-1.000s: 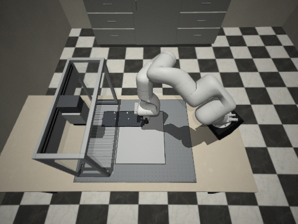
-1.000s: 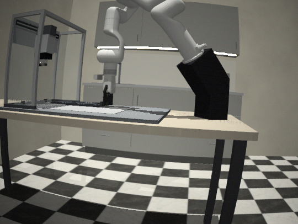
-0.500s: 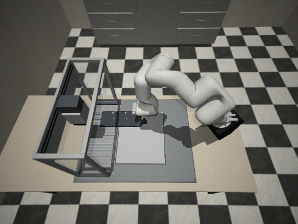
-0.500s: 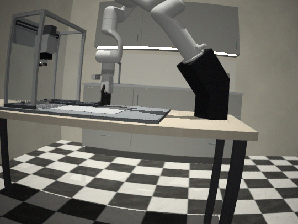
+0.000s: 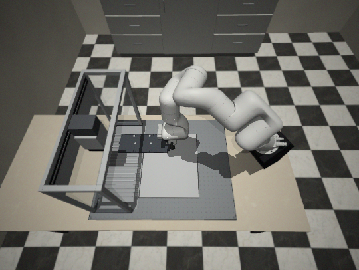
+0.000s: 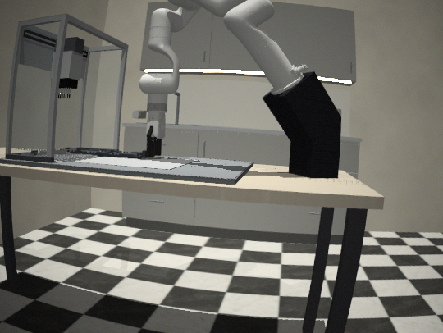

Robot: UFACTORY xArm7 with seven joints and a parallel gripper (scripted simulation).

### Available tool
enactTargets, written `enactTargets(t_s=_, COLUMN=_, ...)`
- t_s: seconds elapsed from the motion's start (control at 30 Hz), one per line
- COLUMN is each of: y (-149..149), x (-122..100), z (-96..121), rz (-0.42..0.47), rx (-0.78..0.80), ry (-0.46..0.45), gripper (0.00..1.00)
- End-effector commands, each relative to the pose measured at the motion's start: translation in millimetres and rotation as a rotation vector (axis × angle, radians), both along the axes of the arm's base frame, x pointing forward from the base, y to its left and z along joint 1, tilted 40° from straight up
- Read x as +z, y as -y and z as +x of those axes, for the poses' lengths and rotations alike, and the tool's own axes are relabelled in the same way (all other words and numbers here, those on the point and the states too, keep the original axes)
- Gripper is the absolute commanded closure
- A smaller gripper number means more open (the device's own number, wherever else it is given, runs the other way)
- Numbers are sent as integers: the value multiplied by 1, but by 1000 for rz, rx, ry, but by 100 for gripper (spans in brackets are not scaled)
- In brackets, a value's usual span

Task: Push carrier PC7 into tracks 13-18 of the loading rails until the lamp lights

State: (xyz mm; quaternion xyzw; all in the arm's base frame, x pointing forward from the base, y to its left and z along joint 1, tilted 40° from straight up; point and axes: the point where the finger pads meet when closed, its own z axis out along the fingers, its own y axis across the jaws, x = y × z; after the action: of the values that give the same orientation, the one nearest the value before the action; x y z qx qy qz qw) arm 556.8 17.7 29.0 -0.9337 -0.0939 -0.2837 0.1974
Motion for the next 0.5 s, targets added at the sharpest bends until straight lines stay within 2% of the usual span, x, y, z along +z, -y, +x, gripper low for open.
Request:
enactTargets(t_s=0.0, y=1, x=3, z=5, rz=-2, rx=-2, ry=1, gripper=18)
enactTargets(t_s=0.47, y=0, x=10, z=15, rz=-2, rx=-2, ry=1, gripper=18)
